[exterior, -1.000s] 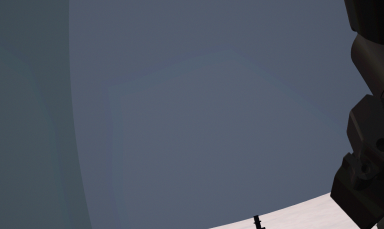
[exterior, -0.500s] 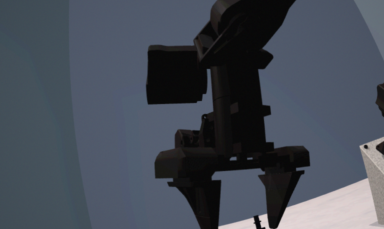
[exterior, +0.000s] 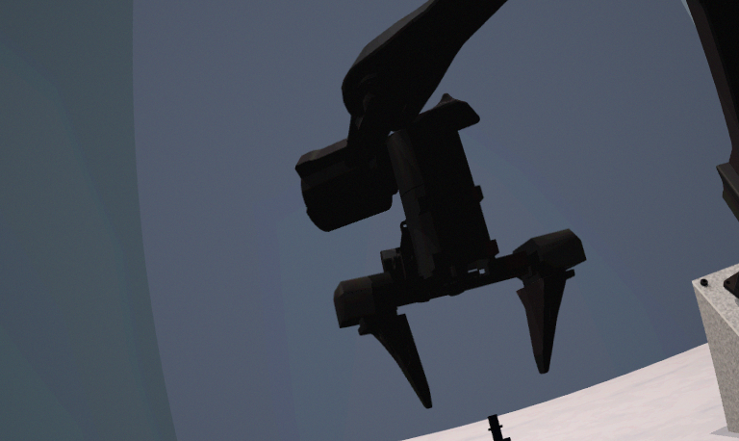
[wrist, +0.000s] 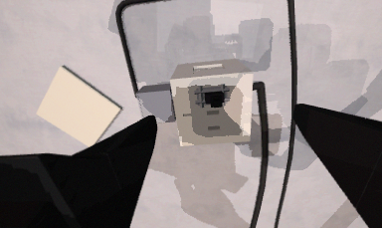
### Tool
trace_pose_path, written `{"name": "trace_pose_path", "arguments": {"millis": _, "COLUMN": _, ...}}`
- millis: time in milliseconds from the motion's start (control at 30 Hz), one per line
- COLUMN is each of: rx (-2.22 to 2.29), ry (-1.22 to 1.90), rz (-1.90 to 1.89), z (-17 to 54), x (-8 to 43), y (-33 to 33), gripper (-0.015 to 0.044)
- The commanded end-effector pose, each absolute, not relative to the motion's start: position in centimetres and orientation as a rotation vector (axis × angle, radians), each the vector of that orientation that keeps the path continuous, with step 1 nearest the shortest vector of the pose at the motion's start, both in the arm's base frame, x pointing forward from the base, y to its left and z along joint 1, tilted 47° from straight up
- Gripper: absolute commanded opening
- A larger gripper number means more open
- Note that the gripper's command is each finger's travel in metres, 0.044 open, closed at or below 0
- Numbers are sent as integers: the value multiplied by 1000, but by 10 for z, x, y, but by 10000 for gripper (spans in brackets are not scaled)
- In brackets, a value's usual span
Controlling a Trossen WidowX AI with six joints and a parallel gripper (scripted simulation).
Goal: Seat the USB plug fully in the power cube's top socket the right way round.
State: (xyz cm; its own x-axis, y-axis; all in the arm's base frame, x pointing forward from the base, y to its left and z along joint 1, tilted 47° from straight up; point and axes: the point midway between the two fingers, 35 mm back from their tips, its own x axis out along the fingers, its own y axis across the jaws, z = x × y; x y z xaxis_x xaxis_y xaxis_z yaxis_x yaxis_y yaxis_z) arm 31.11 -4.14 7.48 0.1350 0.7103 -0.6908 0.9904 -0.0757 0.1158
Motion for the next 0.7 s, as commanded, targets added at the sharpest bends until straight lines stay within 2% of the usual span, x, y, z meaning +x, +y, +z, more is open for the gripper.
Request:
{"name": "trace_pose_path", "arguments": {"millis": 0, "rx": 1848, "ry": 1629, "rz": -631, "z": 74, "x": 313, "y": -41, "gripper": 440}}
{"name": "trace_pose_path", "arguments": {"millis": 667, "rx": 1849, "ry": 1629, "rz": -630, "z": 60, "x": 316, "y": -27, "gripper": 440}}
